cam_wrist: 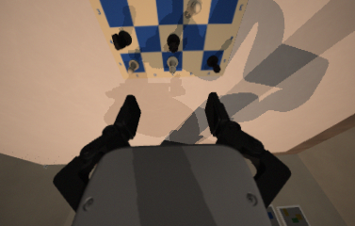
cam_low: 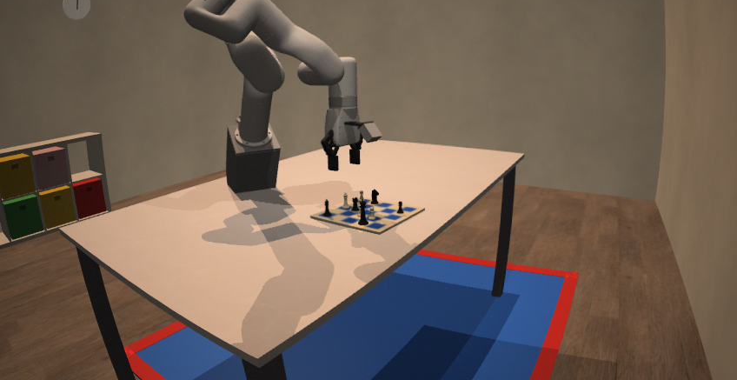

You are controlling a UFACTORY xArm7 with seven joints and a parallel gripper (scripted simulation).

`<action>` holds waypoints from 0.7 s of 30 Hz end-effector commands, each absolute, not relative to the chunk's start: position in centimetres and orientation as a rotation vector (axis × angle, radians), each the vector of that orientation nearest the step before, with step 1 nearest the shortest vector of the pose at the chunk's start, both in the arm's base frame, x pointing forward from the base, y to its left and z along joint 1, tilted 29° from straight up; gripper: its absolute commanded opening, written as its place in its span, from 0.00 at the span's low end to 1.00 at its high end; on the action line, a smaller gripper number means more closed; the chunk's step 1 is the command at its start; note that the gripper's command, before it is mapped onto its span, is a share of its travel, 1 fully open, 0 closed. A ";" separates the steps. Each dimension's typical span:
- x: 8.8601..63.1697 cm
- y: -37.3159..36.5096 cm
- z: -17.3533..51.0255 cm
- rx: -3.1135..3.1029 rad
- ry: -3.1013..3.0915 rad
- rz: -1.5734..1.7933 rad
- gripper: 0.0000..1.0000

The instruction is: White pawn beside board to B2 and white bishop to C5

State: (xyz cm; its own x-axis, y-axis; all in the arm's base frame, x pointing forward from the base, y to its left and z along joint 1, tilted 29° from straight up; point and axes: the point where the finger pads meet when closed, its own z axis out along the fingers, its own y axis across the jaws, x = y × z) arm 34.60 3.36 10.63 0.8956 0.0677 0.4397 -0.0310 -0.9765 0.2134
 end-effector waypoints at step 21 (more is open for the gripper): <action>33.7 3.8 12.5 2.847 0.029 0.675 1.00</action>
